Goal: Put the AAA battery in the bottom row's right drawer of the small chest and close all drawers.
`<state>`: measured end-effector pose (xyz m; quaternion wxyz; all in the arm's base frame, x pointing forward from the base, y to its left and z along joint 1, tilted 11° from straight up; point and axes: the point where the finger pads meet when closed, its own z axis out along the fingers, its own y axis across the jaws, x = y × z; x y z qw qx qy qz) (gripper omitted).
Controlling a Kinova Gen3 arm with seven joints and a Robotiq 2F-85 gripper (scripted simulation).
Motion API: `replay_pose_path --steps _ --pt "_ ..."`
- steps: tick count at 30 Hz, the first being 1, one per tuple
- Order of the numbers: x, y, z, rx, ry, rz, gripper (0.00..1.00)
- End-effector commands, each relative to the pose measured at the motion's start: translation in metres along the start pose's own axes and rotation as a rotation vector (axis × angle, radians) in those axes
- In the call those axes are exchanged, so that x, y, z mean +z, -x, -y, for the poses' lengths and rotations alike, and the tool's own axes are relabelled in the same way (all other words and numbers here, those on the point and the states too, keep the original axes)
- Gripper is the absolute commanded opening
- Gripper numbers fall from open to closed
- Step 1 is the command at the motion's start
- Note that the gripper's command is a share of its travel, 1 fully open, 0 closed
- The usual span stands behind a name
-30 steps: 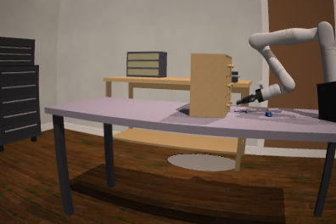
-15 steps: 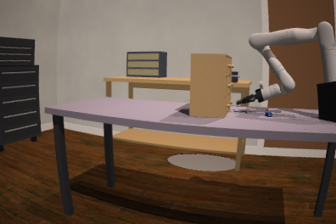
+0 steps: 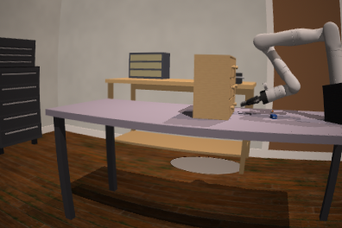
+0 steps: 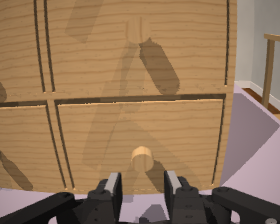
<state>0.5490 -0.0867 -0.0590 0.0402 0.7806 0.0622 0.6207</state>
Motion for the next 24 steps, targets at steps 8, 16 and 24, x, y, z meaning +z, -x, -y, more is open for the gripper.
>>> replay_pose_path --steps 8,16,24 --pt "0.000 -0.001 0.000 0.000 0.000 -0.002 0.33" --pt "0.003 -0.002 0.000 0.000 0.000 -0.002 0.33" --pt "0.013 -0.006 0.000 0.000 0.000 -0.002 0.33"
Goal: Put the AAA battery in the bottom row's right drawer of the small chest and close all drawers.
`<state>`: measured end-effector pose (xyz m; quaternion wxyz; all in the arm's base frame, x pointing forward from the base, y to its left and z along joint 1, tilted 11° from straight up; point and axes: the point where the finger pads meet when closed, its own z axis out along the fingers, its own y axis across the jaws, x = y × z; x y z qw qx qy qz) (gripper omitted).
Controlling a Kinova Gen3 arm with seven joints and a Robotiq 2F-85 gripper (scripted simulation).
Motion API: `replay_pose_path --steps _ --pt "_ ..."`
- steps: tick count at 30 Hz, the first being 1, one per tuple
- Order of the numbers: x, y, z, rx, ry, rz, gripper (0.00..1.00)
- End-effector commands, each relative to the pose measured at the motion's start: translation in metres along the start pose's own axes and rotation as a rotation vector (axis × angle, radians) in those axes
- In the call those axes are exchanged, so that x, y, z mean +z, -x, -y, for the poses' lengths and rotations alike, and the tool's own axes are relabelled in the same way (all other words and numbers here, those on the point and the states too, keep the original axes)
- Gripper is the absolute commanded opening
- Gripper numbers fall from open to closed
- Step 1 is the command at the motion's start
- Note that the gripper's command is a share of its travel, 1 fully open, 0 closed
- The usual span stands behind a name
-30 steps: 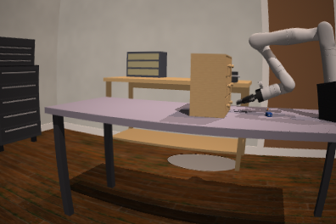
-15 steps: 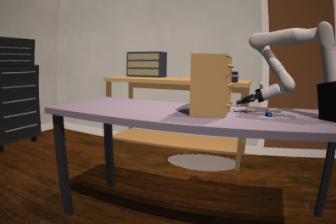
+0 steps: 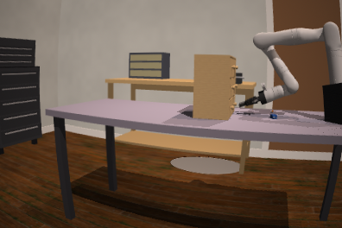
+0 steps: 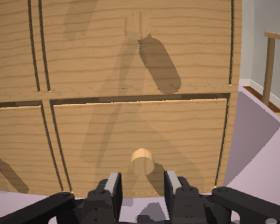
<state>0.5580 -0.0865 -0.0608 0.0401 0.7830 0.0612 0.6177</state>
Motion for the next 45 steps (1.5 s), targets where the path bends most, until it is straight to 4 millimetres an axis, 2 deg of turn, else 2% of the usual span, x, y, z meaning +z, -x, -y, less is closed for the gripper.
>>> replay_pose_path --steps 1,17,44,45 --pt "0.004 -0.005 0.000 -0.002 0.000 -0.009 0.33" --pt "0.023 -0.013 0.000 -0.002 0.000 -0.009 0.33" --pt "0.024 -0.013 0.000 -0.002 0.000 -0.009 0.33" --pt "0.024 -0.013 0.000 -0.002 0.000 -0.009 0.13"
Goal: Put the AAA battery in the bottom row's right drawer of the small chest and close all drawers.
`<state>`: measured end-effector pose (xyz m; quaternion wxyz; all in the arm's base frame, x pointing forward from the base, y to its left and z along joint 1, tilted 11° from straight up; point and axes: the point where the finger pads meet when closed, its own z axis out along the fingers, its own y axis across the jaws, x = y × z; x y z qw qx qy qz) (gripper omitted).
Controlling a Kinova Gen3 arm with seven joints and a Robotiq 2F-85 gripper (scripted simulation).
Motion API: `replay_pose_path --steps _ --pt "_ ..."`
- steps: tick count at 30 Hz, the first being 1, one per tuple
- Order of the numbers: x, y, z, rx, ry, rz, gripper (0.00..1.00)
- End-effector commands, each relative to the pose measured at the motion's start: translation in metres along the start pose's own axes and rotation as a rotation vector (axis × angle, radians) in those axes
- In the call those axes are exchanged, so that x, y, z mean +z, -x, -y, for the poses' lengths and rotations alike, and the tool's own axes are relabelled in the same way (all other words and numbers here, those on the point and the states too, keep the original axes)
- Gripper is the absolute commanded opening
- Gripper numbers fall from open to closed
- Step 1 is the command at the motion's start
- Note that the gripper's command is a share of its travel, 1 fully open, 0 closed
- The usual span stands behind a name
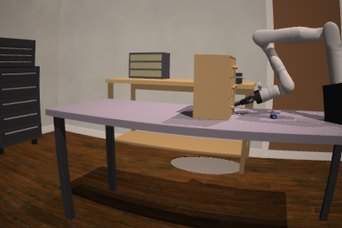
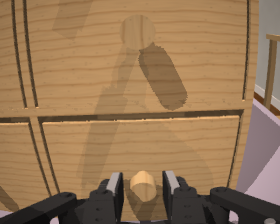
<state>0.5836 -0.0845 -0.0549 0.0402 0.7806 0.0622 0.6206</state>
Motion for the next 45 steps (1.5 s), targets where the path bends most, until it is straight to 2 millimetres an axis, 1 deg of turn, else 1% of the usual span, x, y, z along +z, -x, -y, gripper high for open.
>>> replay_pose_path --steps 1,29,45 --pt "0.0002 -0.0010 -0.0001 0.000 0.000 -0.002 0.13" --pt "-0.0002 -0.0009 -0.0001 0.000 0.000 -0.002 0.13" --pt "-0.0070 0.0016 -0.0001 0.000 0.000 -0.002 0.13"
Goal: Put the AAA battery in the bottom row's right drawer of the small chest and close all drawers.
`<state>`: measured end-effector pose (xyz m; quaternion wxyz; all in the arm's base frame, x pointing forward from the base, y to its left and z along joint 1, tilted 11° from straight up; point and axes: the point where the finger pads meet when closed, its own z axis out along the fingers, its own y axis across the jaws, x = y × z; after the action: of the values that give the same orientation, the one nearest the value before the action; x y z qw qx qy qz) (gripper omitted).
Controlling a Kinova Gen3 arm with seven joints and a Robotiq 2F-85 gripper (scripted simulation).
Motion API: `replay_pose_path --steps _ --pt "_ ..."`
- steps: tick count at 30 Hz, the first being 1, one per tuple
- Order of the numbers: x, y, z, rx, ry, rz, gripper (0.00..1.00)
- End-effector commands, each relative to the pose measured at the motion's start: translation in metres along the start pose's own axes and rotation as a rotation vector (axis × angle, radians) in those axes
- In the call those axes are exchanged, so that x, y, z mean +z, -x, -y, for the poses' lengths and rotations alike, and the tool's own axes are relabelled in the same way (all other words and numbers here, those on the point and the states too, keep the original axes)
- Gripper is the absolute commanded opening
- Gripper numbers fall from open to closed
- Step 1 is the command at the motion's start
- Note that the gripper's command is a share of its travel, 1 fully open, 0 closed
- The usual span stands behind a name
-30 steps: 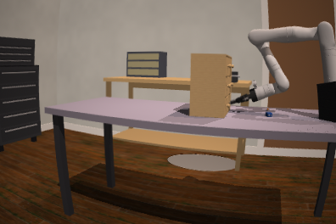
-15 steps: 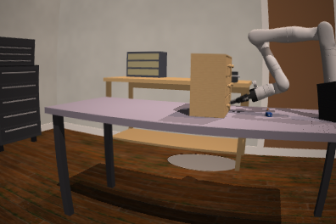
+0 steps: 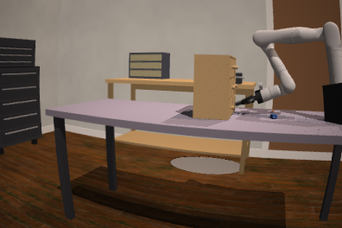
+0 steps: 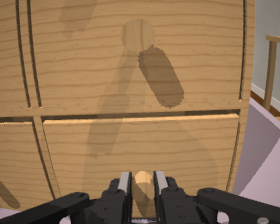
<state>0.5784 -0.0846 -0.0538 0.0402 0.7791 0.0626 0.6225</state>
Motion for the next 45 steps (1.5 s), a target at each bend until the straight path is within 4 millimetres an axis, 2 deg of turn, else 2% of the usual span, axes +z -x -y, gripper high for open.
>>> replay_pose_path --steps 1,45 --pt "-0.002 0.002 0.000 0.000 0.000 0.003 0.13" --pt "-0.051 0.019 0.000 0.000 0.000 0.003 0.13"
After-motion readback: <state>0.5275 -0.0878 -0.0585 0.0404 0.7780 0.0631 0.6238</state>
